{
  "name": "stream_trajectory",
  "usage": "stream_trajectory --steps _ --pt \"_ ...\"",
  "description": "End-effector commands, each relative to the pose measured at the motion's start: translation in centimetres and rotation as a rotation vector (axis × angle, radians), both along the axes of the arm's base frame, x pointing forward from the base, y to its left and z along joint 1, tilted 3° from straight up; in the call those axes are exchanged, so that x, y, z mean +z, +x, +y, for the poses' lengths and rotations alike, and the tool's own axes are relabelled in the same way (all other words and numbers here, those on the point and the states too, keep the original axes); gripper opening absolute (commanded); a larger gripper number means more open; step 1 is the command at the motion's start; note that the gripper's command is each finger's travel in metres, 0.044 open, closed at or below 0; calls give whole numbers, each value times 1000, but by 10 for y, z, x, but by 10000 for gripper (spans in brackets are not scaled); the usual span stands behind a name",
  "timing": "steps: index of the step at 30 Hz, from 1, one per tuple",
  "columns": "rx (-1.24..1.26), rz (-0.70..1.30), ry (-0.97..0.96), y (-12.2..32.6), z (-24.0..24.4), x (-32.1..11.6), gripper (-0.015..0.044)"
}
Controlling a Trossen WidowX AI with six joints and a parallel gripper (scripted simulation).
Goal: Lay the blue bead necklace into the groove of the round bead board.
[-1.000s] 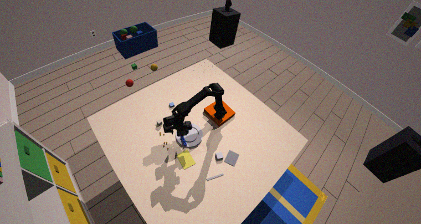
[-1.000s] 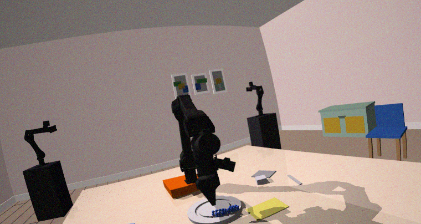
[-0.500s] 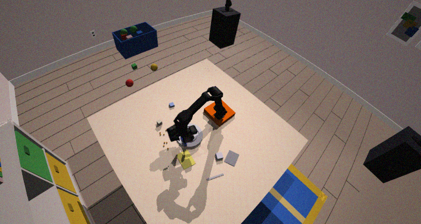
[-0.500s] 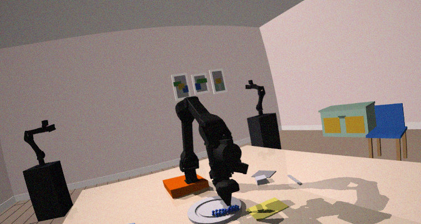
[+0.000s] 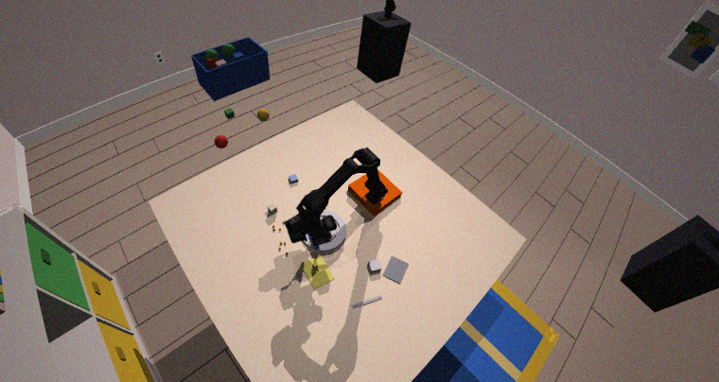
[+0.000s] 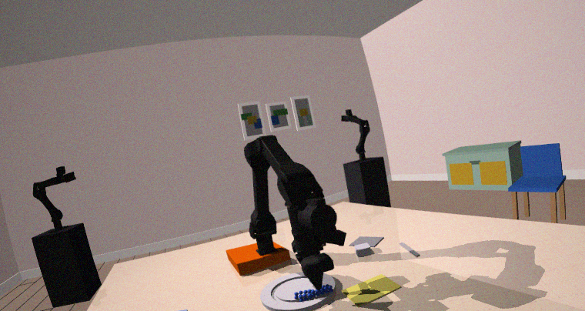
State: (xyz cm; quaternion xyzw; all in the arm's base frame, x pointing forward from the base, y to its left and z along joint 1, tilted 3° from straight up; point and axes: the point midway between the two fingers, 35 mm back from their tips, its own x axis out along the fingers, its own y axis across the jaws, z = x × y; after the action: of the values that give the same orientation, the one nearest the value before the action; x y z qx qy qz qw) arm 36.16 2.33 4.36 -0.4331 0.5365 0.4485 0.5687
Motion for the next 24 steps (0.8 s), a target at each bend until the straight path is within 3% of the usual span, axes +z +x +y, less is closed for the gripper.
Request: stream_trajectory --steps 1,18,24 --pt "-4 15 1 -2 1 -10 250" --pt "-7 23 3 -3 2 -26 250" --pt "0 17 0 -3 1 -23 93"
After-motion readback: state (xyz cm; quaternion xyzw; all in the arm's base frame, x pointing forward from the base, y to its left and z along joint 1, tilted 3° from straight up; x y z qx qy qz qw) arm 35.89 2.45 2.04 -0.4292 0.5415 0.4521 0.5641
